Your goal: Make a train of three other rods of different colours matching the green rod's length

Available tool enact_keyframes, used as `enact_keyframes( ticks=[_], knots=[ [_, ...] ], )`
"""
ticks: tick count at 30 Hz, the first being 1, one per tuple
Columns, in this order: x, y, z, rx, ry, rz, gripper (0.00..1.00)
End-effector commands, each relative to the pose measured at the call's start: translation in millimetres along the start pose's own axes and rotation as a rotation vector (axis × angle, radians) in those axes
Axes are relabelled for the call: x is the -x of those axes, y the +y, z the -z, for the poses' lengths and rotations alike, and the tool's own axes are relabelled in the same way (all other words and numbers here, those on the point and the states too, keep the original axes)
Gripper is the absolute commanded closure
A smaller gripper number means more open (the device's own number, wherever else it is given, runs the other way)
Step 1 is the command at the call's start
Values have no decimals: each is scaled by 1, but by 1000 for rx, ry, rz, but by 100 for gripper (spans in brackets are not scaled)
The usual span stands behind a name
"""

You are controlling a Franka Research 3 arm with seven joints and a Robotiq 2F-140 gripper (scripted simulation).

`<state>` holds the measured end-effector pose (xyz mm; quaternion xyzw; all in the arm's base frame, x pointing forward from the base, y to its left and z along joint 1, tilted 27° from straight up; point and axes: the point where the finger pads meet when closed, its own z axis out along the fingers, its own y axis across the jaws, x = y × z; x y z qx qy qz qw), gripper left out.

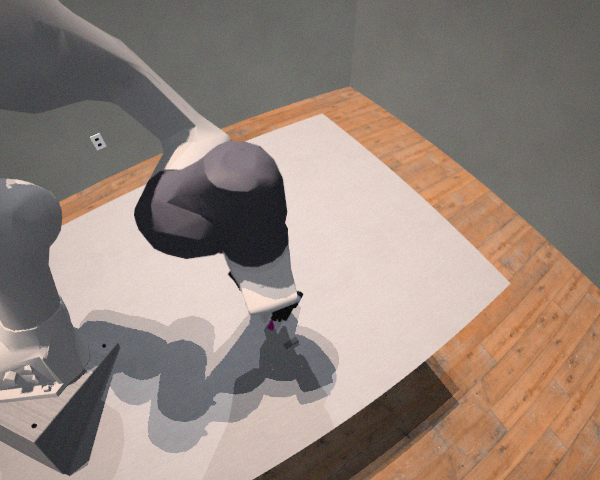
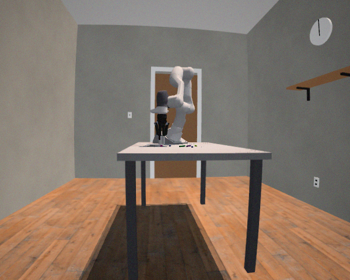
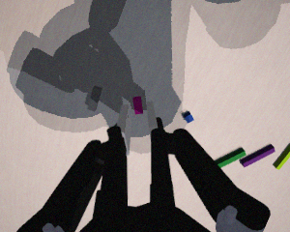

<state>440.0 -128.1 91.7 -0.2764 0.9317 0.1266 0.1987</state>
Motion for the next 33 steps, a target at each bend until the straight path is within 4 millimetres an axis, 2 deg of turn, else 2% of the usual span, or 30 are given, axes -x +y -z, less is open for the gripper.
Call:
enact_keyframes(
  ticks=[1,33],
  knots=[
    [0,-1,0,-2,0,4,85],
    [0,-1,-6,-2,0,4,85]
  ],
)
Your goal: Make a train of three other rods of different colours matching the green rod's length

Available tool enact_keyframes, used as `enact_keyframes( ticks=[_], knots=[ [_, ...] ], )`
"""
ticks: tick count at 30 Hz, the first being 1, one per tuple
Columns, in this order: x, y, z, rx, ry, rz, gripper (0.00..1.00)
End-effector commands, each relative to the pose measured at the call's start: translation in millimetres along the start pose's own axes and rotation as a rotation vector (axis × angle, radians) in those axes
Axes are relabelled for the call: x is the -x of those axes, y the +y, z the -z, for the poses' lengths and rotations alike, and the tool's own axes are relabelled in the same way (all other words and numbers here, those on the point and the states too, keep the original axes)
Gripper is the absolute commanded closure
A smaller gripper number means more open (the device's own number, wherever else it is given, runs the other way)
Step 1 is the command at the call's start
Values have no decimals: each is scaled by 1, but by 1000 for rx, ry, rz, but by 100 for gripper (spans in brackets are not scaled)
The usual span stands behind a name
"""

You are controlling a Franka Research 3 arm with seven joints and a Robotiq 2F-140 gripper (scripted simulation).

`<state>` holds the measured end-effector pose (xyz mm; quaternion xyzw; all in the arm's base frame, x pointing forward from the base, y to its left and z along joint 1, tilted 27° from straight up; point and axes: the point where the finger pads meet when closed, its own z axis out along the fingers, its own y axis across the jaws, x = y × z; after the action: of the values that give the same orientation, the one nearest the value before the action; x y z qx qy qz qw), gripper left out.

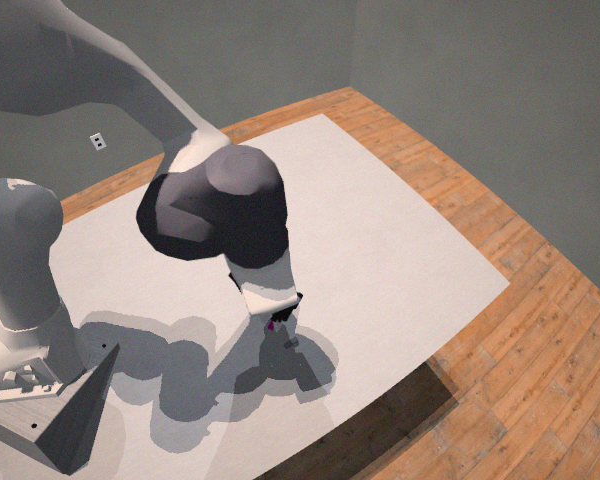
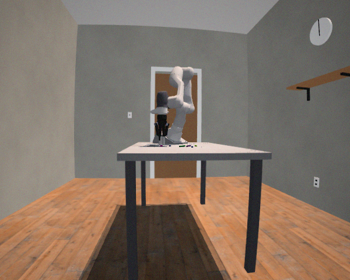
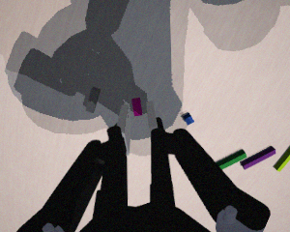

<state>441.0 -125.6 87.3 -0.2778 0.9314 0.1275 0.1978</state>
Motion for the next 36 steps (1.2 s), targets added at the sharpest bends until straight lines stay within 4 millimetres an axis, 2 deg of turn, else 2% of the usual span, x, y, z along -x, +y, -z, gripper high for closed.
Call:
enact_keyframes(
  ticks=[1,13,36],
  knots=[
    [0,-2,-2,-5,-1,2,85],
    [0,-2,-11,-5,-1,2,85],
    [0,-2,-11,-5,-1,2,85]
  ],
)
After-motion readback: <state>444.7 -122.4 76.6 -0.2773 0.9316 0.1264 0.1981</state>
